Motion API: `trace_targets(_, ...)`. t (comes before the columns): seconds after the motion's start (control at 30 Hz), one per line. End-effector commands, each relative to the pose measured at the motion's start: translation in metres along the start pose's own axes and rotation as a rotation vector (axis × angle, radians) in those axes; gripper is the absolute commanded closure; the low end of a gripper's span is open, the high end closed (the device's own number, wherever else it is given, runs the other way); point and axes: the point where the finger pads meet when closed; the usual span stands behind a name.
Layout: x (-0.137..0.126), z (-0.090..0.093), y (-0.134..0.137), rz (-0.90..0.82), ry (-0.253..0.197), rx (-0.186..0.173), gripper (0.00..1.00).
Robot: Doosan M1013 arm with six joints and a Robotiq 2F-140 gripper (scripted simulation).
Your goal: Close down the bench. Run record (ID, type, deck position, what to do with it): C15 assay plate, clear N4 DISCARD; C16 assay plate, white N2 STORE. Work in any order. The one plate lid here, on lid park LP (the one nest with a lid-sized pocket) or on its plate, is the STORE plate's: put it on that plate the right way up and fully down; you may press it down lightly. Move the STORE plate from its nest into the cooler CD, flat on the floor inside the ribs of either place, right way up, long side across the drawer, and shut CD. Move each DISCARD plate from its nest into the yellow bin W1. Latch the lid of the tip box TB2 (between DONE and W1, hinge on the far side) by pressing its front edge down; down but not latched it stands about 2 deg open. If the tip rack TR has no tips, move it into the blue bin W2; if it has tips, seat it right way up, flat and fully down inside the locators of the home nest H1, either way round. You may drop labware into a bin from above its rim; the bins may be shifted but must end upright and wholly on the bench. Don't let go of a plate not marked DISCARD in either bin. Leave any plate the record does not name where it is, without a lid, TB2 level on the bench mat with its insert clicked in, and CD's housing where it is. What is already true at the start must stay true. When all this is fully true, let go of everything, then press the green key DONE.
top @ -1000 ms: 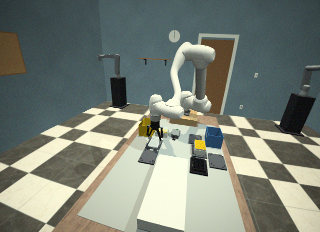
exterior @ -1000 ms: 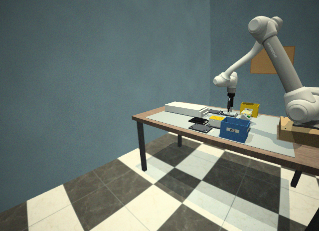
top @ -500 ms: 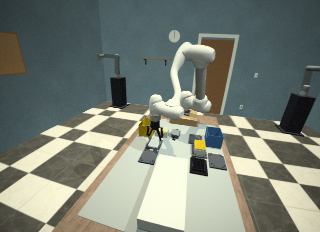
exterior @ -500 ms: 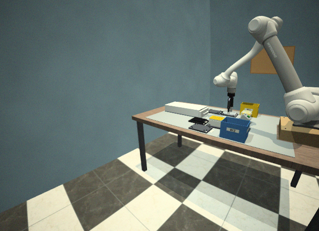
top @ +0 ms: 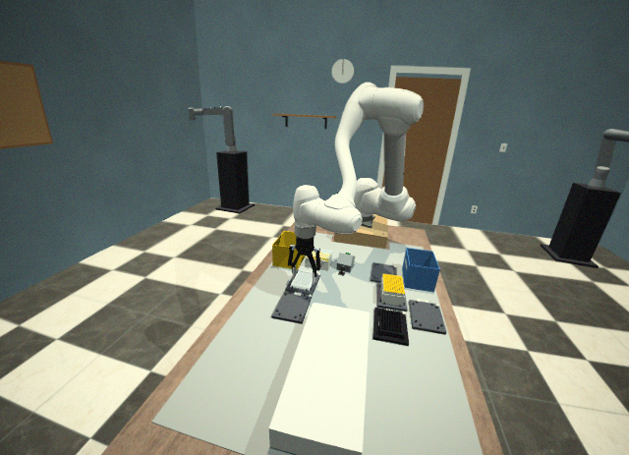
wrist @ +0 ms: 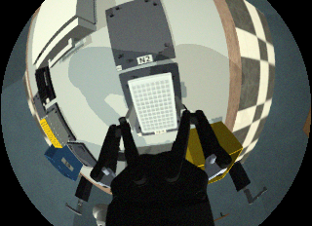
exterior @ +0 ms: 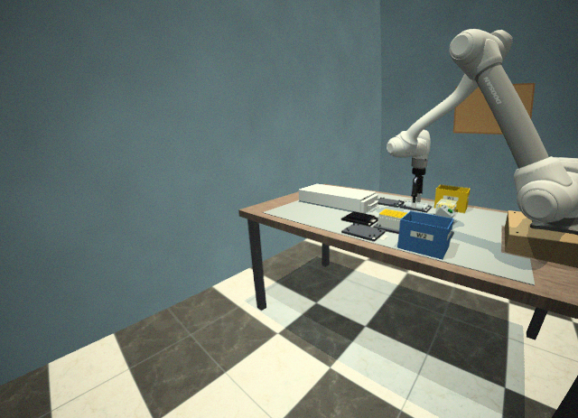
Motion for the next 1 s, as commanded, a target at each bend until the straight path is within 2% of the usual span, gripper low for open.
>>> trace_targets(0.0,0.0,-0.0008,0.0,0.0,0.0,0.0,1.0)
trace_targets(0.97,0.0,-0.0091,0.0,0.0,0.0,0.0,1.0)
Point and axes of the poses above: the point where the finger pads meet when closed, its own z axis out along the fingers, its own y axis across the jaws, x = y × z, and after that the axes turned 10 degrees about -z, right-handed
